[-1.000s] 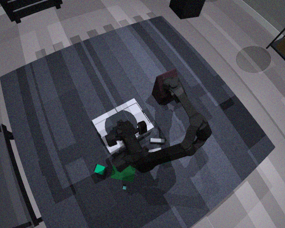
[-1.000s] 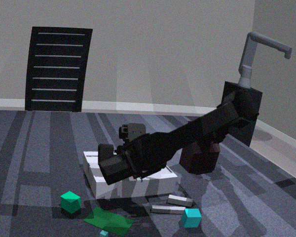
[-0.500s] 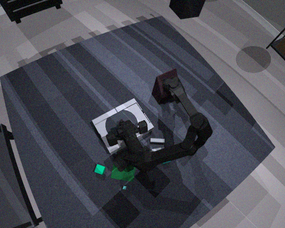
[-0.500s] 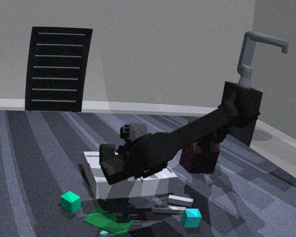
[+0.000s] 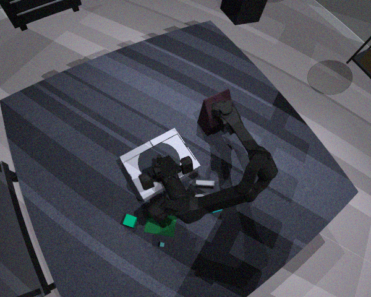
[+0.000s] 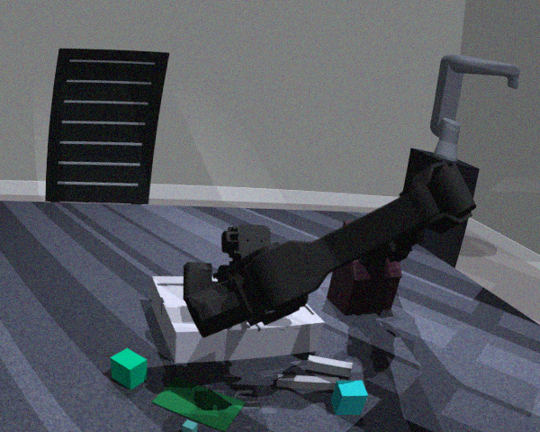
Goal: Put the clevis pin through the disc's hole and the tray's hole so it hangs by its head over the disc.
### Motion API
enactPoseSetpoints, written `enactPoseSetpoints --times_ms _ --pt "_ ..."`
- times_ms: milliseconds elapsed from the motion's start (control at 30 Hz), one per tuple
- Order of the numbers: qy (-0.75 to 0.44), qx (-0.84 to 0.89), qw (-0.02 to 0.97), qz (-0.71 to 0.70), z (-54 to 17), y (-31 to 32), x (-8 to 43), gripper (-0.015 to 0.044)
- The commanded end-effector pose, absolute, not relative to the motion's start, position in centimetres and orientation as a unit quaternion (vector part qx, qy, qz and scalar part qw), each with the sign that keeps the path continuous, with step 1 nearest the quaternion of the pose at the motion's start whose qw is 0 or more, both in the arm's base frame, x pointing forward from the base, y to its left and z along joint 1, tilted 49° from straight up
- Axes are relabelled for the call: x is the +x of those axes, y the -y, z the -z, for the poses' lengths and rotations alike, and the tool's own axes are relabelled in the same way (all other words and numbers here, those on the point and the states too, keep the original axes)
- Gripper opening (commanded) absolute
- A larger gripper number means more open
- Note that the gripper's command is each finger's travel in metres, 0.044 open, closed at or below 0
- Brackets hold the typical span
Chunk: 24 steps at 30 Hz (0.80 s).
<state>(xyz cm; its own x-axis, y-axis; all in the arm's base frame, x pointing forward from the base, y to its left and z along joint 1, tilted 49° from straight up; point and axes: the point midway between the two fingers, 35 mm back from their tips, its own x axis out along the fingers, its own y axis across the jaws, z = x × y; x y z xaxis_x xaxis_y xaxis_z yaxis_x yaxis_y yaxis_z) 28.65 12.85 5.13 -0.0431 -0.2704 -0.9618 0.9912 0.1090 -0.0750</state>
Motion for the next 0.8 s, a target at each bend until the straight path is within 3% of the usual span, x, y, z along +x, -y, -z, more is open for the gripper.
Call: enactPoseSetpoints --times_ms 0,767 --pt "-0.472 0.382 0.575 0.549 -5.02 -12.77 28.4 0.0" --pt "-0.472 0.382 0.575 0.549 -4.89 -12.58 27.91 0.0"
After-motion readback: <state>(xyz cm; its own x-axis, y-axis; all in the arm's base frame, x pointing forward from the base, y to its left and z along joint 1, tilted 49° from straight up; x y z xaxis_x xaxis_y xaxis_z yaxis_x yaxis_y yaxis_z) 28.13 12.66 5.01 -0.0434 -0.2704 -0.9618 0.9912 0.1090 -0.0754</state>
